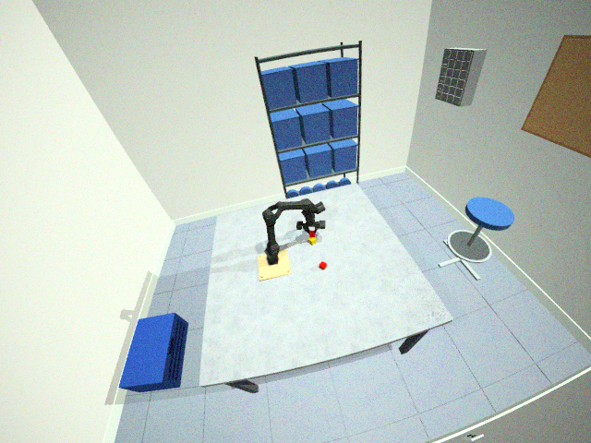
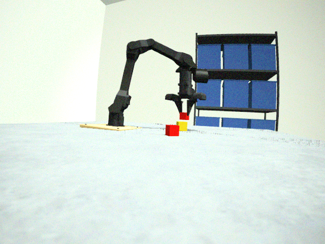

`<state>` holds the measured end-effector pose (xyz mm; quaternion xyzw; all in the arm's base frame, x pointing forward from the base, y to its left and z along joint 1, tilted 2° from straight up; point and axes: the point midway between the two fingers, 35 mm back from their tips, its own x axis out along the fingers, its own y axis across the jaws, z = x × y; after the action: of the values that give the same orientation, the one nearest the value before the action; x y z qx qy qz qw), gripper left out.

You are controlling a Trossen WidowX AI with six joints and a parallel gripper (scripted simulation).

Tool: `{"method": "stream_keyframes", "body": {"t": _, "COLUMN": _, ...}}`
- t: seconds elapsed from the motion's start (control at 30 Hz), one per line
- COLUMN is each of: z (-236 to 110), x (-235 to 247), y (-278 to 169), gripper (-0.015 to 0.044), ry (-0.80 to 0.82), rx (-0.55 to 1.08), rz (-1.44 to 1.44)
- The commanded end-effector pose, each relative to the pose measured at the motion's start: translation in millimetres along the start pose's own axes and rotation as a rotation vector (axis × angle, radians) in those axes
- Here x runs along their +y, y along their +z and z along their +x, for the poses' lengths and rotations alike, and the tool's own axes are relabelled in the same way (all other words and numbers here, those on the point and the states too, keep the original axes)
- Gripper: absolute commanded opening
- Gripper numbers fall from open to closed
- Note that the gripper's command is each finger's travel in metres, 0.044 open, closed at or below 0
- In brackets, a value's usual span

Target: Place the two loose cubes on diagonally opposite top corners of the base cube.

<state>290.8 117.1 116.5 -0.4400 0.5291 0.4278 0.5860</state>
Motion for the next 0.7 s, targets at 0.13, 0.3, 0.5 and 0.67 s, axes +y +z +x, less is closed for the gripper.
{"method": "stream_keyframes", "body": {"t": 0.13, "z": 5.5, "x": 1.2, "y": -1.4, "gripper": 0.0105, "ry": 0.005, "rx": 0.009, "rz": -0.005}}
{"method": "stream_keyframes", "body": {"t": 0.3, "z": 5.5, "x": 1.2, "y": -1.4, "gripper": 0.0105, "ry": 0.005, "rx": 0.009, "rz": -0.005}}
{"method": "stream_keyframes", "body": {"t": 0.5, "z": 6.9, "x": 1.1, "y": -1.5, "gripper": 0.0105, "ry": 0.005, "rx": 0.009, "rz": 0.004}}
{"method": "stream_keyframes", "body": {"t": 0.67, "z": 6.9, "x": 1.1, "y": -1.5, "gripper": 0.0105, "ry": 0.005, "rx": 0.009, "rz": 0.004}}
